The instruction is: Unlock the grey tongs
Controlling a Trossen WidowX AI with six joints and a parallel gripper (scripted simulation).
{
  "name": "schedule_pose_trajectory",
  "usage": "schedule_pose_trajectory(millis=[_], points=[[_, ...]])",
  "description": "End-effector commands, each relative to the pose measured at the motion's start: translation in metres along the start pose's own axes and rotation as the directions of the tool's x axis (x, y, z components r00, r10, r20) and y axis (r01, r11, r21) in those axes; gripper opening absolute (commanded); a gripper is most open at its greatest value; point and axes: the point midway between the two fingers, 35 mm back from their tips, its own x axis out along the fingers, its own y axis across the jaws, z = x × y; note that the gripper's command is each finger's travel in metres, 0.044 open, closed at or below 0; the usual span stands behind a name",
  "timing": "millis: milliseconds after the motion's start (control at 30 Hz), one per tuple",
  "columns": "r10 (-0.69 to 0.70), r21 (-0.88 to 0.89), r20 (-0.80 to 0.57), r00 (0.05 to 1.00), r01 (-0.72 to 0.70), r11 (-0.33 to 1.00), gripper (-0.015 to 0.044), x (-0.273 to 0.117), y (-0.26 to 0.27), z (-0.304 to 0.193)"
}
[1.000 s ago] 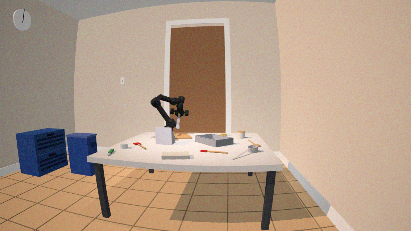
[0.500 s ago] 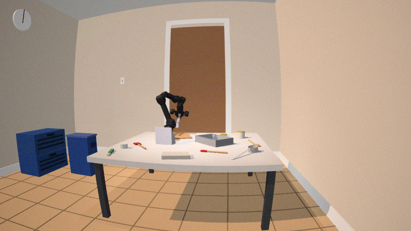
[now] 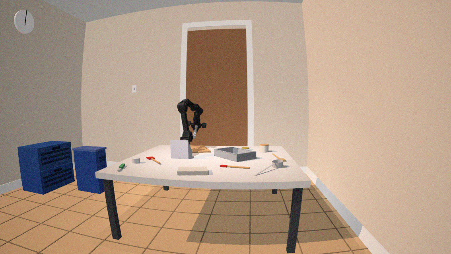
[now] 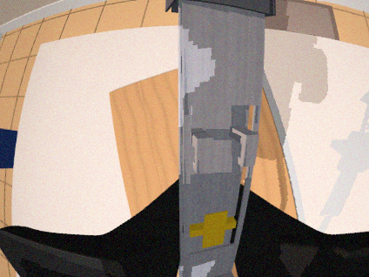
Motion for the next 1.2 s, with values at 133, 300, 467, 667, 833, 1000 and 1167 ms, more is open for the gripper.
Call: schedule_pose_trajectory(millis=[133,300,467,667,833,1000,1167], points=[[-0.023,-0.052,-0.111,0.994,0.017,0.998,-0.0150,0.000,0.004,-0.002],[-0.040,-0.097,-0.192,0.981,0.022,0.995,-0.0150,0.001,0.007,-0.005],[-0.064,-0.154,-0.269,0.961,0.023,0.988,-0.0150,0.000,0.009,-0.009],[-0.102,-0.235,-0.352,0.930,0.017,0.972,-0.0150,-0.002,0.012,-0.012],[-0.120,-0.273,-0.383,0.916,0.012,0.962,-0.0150,-0.003,0.013,-0.013],[-0.120,-0.273,-0.383,0.916,0.012,0.962,-0.0150,-0.003,0.013,-0.013],[-0.120,-0.273,-0.383,0.916,0.012,0.962,-0.0150,0.001,0.013,-0.014]])
